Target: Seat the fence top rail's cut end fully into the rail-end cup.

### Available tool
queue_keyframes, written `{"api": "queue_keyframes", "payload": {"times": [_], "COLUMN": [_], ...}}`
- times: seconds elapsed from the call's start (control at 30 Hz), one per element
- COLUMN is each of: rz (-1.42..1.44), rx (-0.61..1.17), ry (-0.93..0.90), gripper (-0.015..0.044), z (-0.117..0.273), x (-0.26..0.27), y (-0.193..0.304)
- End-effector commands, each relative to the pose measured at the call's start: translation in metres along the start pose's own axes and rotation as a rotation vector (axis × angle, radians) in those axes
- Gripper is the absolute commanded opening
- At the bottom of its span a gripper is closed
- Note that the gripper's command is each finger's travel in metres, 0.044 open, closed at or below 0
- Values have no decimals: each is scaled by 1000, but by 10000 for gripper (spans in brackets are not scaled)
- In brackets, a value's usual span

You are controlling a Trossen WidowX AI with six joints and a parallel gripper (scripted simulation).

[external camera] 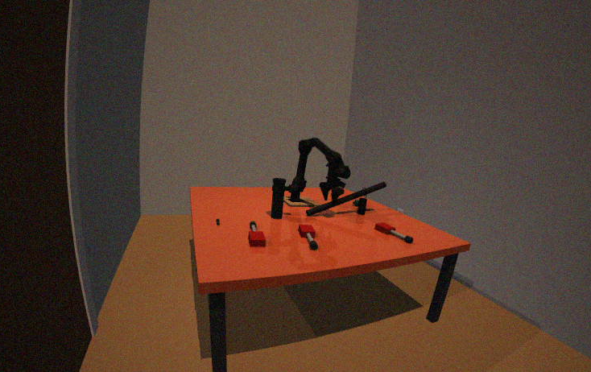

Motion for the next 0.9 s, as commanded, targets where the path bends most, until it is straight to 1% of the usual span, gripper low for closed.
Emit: {"api": "queue_keyframes", "payload": {"times": [0.0, 0.7, 0.87], "rz": [4, 4, 4], "rx": [7, 7, 7], "ry": [-8, -8, -8], "gripper": [440, 440, 440], "z": [-10, -43, -46], "x": [0, 2, 2], "y": [0, 1, 1]}}
Point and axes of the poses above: the point midway between the two fingers, 35 mm back from their tips, its own z axis back along the fingers, its own x axis across the jaws, y = z × x, the point moved 7 cm from there along z, back along the fingers, and after that the axes turned 2 degrees about z, right-handed, at the moved point
